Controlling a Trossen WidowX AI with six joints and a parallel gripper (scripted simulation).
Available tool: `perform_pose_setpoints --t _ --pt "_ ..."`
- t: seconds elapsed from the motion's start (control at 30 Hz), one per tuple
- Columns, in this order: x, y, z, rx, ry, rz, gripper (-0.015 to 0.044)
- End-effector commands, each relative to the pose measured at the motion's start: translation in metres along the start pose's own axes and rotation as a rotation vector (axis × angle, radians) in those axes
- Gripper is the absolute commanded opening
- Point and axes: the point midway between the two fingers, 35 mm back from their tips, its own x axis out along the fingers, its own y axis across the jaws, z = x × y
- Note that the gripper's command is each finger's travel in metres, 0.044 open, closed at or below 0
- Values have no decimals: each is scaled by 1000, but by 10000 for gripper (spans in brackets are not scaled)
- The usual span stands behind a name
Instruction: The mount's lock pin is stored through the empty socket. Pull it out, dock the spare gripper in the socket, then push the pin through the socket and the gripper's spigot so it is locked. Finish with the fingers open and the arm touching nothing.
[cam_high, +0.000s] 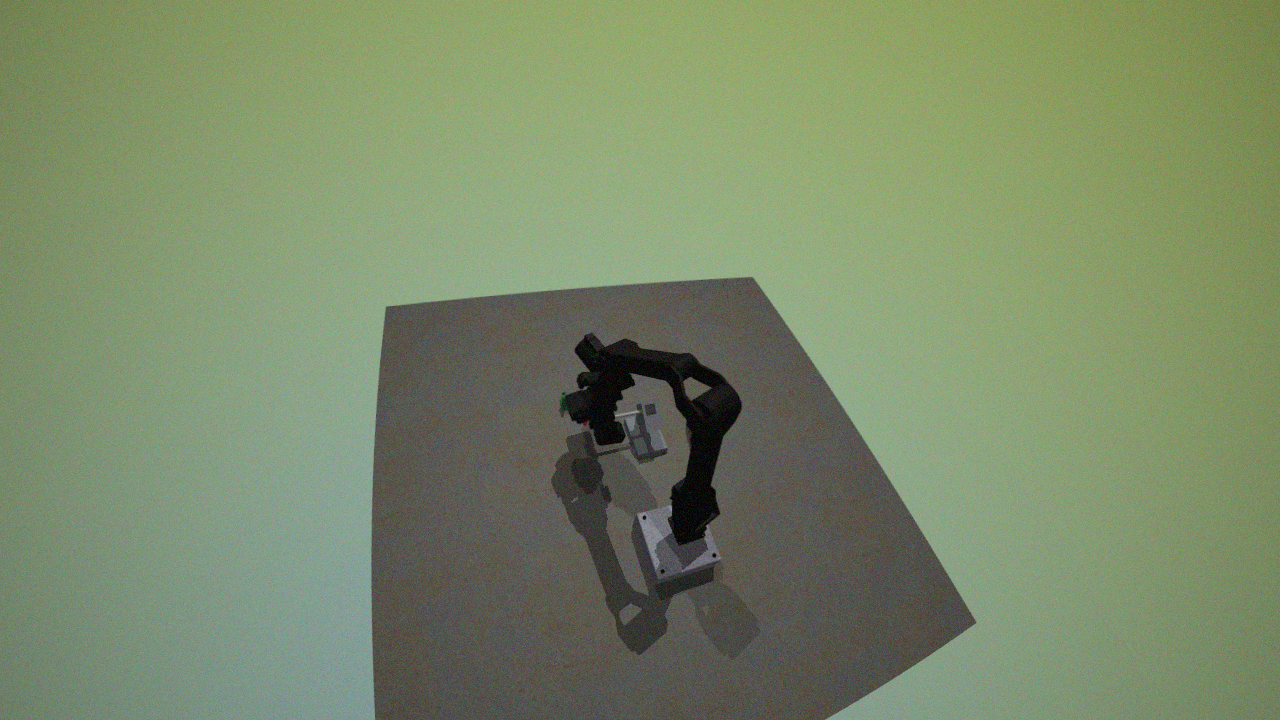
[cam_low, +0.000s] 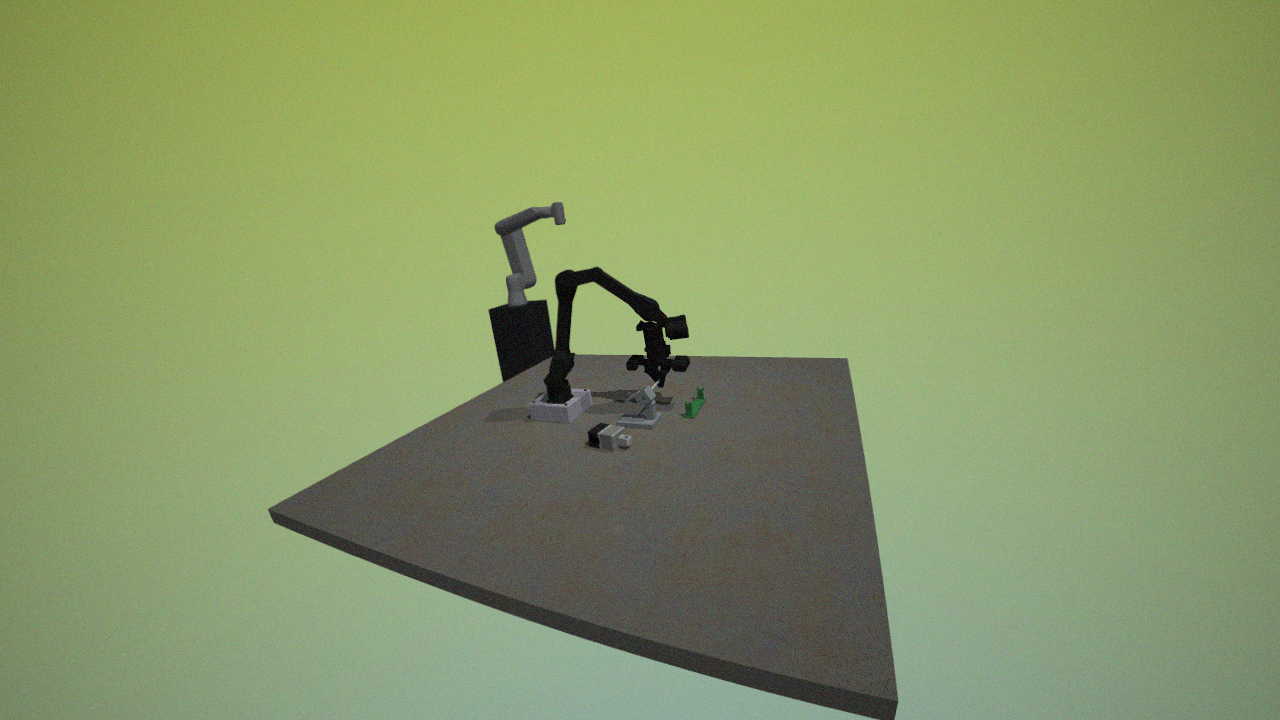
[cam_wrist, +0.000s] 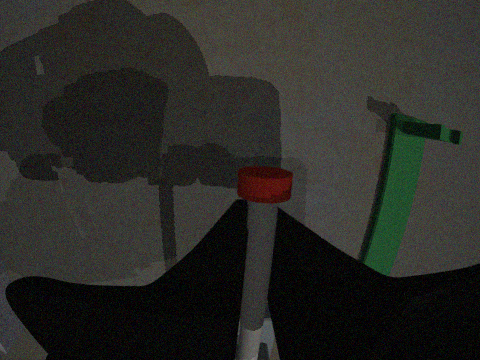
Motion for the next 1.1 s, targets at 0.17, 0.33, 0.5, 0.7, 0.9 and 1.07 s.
perform_pose_setpoints --t 0.17,0.33,0.5,0.7,0.9,1.07 --pt "1 -1 8 2 5 0 0" --pt "1 -1 12 2 5 1 0" --pt "0 -1 17 3 6 3 0" --pt "-1 -1 23 3 7 5 0" --pt "-1 -1 28 3 8 8 0" --pt "-2 -1 33 4 9 10 0"
